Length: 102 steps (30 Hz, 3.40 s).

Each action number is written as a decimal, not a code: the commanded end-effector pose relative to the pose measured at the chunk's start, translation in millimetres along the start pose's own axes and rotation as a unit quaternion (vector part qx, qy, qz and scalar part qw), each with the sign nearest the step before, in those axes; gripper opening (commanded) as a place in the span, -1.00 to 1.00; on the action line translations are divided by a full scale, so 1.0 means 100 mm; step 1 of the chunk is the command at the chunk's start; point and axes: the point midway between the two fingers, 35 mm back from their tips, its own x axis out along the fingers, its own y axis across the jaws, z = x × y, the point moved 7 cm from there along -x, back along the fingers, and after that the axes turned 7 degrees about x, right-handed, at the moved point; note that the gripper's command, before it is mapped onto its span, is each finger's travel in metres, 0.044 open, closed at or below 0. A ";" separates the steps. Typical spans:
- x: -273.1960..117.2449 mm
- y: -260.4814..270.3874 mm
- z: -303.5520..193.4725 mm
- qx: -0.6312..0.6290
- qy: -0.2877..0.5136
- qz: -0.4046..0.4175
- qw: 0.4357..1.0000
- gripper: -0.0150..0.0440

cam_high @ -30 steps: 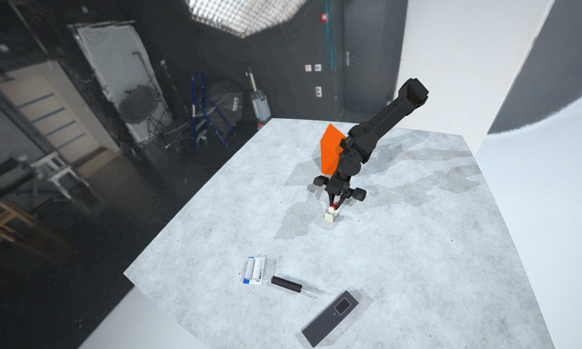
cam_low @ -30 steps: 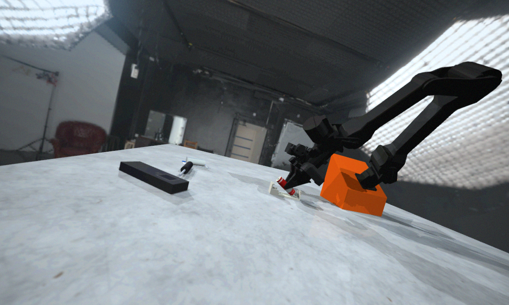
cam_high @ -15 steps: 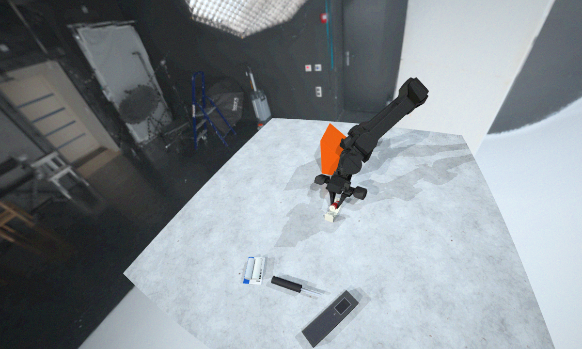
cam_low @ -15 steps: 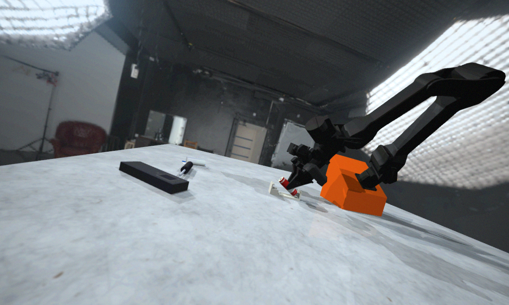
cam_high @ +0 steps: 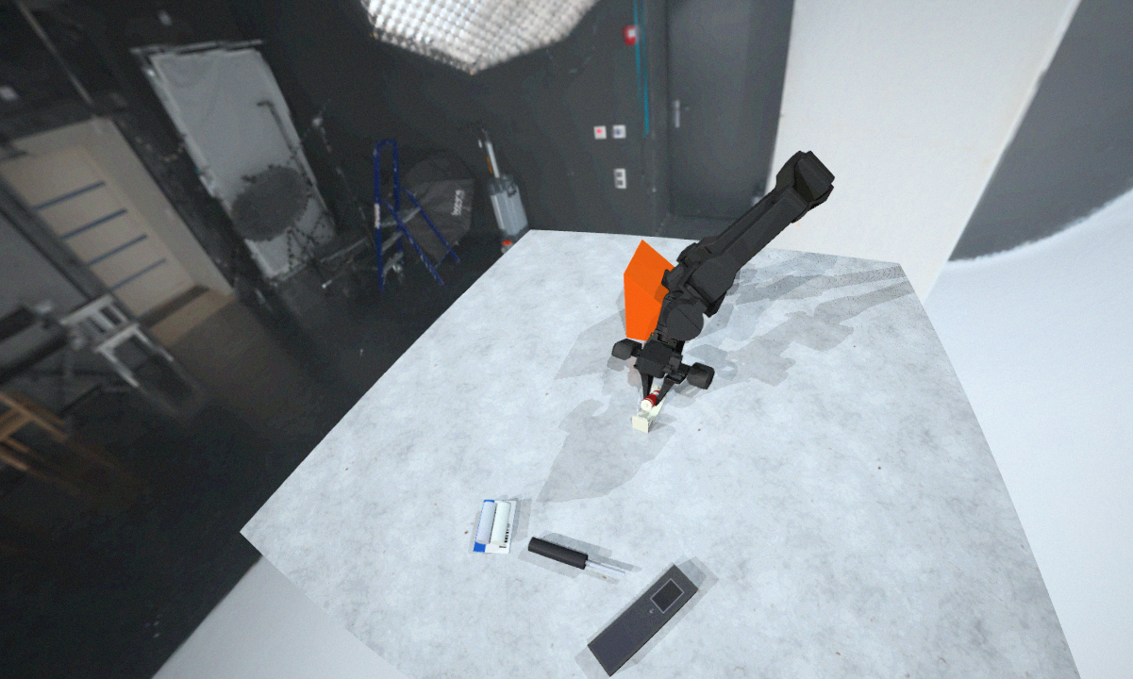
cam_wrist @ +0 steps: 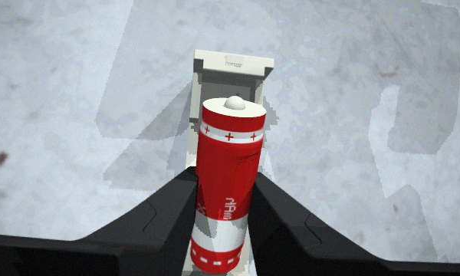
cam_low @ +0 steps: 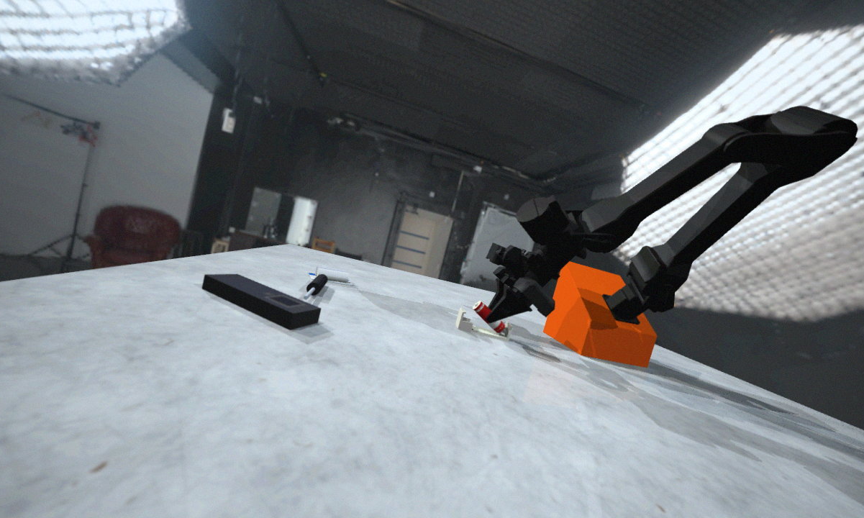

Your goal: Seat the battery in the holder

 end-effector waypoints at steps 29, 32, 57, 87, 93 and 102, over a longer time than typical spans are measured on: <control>0.13 0.00 0.14 -0.006 0.084 -0.026 0.996 -0.26; 0.14 0.00 0.16 -0.007 0.092 -0.028 0.995 -0.26; 0.20 0.03 0.26 -0.013 0.160 -0.041 0.986 -0.26; 0.25 0.10 0.37 -0.018 0.236 -0.054 0.970 -0.26; 0.27 0.12 0.40 -0.019 0.247 -0.057 0.967 -0.26; 0.28 0.13 0.43 -0.020 0.256 -0.060 0.965 -0.26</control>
